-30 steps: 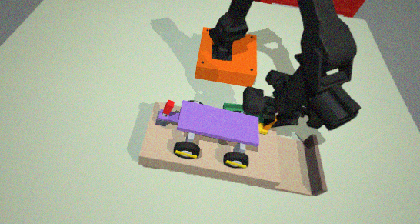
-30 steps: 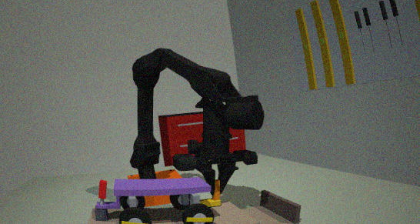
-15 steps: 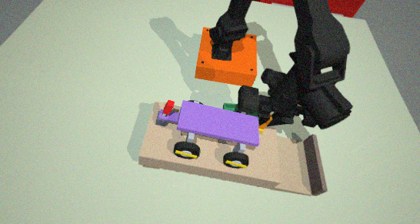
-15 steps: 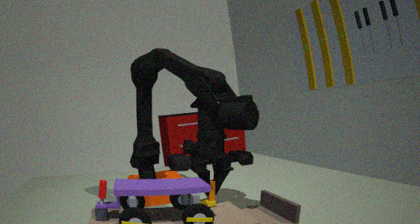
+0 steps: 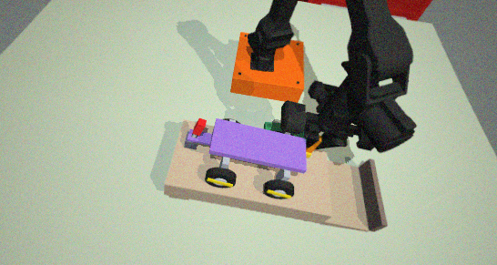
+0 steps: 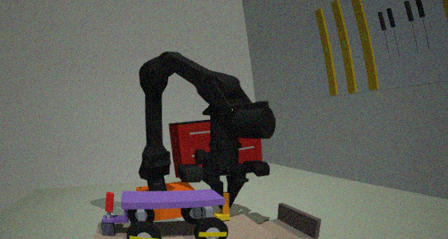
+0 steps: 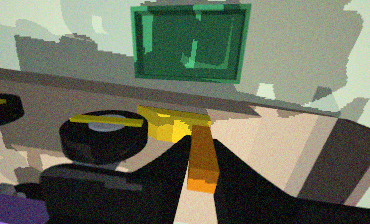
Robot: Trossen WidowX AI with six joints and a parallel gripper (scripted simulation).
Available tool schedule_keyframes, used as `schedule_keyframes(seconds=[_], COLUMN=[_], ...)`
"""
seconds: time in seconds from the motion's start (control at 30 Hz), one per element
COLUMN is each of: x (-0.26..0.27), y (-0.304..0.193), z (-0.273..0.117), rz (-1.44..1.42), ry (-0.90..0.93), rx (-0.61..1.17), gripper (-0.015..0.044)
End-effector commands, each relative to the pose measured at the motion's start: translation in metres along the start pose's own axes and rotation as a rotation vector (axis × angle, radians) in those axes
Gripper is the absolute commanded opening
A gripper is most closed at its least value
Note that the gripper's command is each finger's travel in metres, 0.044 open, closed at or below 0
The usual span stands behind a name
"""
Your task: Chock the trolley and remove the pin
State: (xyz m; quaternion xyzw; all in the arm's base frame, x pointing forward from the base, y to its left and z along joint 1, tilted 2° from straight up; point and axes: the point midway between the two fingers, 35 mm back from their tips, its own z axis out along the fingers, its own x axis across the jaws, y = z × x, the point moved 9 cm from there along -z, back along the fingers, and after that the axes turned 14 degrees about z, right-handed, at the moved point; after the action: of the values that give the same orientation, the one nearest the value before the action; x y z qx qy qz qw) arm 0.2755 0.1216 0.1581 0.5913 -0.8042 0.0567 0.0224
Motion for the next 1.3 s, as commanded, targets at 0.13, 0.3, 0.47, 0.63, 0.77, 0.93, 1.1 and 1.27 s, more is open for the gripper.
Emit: schedule_keyframes(seconds=[0.13,0.3,0.47,0.63,0.77,0.93,1.1,1.27], x=[0.0,-0.001,-0.001,-0.001,-0.002,-0.002,-0.004,0.028], y=[0.0,0.001,0.002,0.002,0.001,0.001,-0.007,-0.032], z=[0.0,-0.016,-0.032,-0.049,-0.06,-0.052,-0.071,-0.073], rz=[0.001,0.002,0.002,0.002,0.002,0.003,0.151,0.421], ry=[0.0,0.003,0.004,0.004,0.004,0.001,-0.075,-0.044], rx=[0.0,0.004,0.006,0.006,0.006,0.003,0.108,0.117], gripper=[0.019,0.019,0.019,0.019,0.019,0.0269,0.019,0.019])
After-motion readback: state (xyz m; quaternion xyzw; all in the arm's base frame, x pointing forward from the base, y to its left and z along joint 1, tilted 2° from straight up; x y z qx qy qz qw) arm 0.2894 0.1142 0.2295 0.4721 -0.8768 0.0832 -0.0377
